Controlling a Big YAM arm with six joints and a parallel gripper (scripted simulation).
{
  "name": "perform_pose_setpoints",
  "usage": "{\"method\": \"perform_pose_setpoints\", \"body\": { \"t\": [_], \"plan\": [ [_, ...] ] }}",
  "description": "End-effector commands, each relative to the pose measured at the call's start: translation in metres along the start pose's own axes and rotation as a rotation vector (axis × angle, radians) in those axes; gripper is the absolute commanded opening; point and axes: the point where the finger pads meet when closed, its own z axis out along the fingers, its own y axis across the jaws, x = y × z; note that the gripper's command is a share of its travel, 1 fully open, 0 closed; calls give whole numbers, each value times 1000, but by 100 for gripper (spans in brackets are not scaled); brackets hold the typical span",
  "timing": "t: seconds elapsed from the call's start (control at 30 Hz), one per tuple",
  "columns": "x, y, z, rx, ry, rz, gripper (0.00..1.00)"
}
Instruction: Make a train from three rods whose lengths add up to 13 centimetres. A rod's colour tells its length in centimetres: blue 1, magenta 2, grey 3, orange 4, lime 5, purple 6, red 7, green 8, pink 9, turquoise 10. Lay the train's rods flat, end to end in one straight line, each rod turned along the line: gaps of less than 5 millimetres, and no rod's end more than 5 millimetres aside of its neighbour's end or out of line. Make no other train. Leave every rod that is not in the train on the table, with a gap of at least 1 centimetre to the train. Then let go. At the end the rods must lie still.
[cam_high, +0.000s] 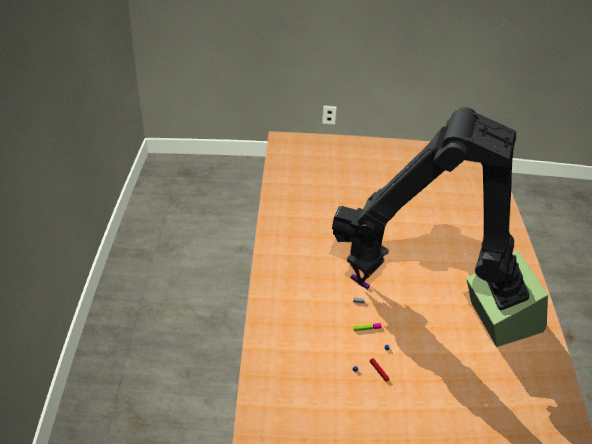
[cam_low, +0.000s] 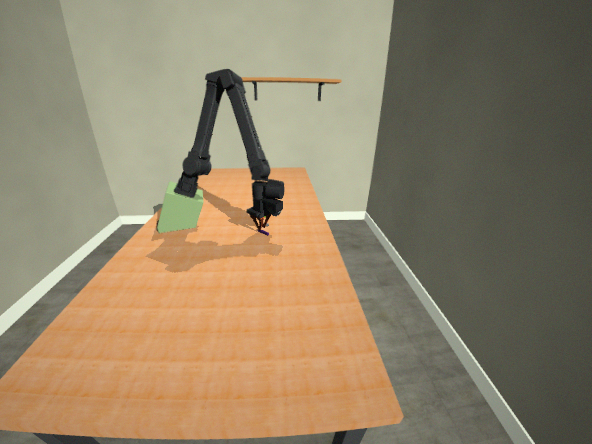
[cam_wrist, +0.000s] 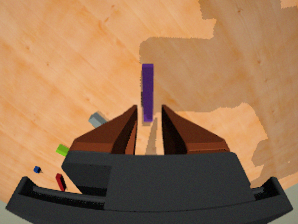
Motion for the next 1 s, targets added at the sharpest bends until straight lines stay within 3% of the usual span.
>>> {"method": "perform_pose_setpoints", "body": {
  "t": [0.0, 0.97],
  "plan": [
    [-13, 11, -1, -5, -10, -10, 23],
    [-14, 11, 0, -4, -9, -10, 23]
  ]
}}
